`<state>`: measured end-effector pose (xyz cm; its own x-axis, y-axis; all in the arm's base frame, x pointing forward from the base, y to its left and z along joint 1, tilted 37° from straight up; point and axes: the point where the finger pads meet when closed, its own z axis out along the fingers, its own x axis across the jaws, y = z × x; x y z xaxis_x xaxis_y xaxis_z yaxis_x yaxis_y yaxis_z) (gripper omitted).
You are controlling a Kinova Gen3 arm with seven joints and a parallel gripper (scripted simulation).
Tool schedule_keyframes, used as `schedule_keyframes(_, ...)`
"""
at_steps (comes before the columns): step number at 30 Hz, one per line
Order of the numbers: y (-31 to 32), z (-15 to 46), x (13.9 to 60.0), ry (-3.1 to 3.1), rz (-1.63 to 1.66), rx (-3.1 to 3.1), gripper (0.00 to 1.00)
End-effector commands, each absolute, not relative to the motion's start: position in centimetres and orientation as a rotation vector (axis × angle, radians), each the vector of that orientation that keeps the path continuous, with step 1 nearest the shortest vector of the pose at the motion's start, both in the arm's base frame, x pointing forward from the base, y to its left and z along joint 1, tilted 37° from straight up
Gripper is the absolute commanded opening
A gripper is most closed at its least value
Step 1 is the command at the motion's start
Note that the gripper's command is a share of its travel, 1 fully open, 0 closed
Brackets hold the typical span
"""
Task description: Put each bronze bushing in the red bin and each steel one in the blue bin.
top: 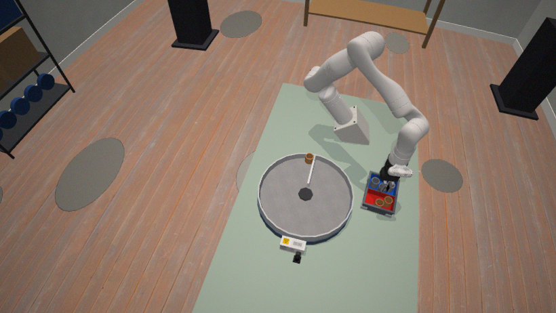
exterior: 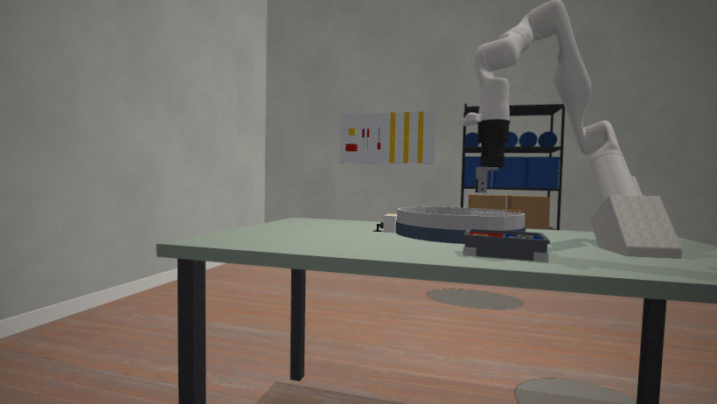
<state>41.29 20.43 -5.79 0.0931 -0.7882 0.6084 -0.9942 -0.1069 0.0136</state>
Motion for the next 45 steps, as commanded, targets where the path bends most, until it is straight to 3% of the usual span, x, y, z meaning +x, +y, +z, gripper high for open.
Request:
schedule_keyframes(1,20.5,-5.7,41.3,-1.747,0.65,1.955,0.47)
schedule_keyframes(17,20.5,-5.7,41.3,-1.747,0.65,1.955,0.47)
schedule_keyframes(40,8.1,2.7,35.1,-1.747,0.649,1.956,0.45)
schedule_keyframes(45,8.1,2.7,35.1,-1.747,0.649,1.956,0.45)
